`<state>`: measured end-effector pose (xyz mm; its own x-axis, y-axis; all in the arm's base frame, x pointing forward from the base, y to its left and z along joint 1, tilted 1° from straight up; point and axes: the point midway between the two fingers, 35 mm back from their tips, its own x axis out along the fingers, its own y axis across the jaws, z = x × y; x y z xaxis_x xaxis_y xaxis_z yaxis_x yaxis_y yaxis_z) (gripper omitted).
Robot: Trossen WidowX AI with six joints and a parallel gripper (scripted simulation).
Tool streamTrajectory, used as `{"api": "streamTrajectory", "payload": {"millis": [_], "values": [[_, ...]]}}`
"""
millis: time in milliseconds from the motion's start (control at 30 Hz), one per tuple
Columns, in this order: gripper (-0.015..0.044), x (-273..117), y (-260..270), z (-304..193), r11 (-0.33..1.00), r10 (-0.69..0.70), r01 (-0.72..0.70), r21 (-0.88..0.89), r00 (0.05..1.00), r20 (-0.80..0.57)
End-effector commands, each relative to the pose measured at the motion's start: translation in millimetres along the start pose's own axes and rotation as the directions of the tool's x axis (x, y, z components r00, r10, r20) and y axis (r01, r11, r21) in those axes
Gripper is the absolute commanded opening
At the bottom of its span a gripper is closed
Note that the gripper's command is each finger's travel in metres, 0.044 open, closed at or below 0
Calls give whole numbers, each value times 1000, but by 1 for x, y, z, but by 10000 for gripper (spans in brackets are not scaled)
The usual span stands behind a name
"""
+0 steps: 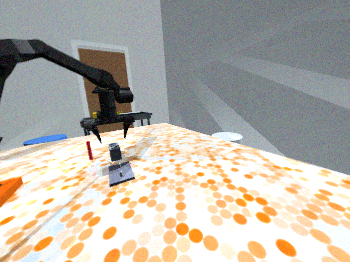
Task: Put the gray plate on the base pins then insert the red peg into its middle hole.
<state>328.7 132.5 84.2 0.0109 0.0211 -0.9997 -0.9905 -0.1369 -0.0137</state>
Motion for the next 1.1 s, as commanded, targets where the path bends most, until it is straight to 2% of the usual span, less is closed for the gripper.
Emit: {"api": "streamTrajectory", "payload": {"millis": [0, 1067], "values": [[440, 6, 1, 0, 1000, 2, -2, 7, 1000, -3], [440, 58, 1, 0, 1000, 2, -2, 7, 1000, -3]]}}
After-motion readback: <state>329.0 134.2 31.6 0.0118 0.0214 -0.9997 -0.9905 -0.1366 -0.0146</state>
